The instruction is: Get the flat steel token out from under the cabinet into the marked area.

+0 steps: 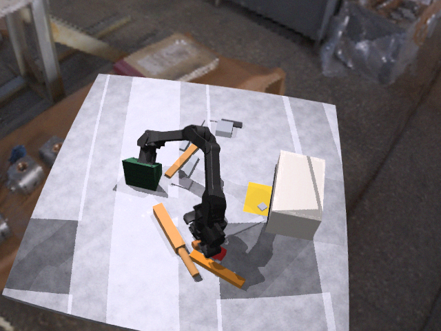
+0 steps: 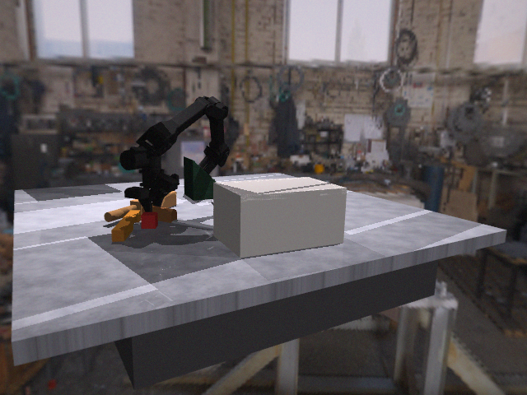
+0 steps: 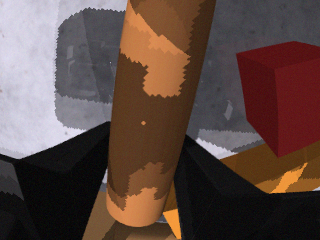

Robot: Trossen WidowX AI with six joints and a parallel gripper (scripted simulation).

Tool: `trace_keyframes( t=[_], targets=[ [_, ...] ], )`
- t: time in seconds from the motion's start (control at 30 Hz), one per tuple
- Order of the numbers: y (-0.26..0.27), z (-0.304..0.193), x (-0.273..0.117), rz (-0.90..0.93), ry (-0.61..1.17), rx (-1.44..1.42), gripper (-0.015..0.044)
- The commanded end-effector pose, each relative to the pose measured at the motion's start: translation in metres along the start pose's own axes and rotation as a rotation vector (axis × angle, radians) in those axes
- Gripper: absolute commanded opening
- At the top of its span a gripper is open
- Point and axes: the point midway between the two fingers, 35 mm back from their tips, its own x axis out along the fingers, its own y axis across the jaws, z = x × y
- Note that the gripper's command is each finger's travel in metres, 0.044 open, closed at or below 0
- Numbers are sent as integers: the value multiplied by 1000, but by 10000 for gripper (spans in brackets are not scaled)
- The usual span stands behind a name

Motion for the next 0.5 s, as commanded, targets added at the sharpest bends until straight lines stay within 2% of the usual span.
trace_keyframes(
  t=[0.0,0.23,0.27,0.4,0.47],
  targets=[
    [1,7,1,-8,-5,1,0],
    [1,4,2,2,-6,-2,184],
    [1,4,2,2,-6,-2,200],
    [1,4,2,1,-6,-2,200],
    [1,4,2,-2,-6,-2,253]
  ],
)
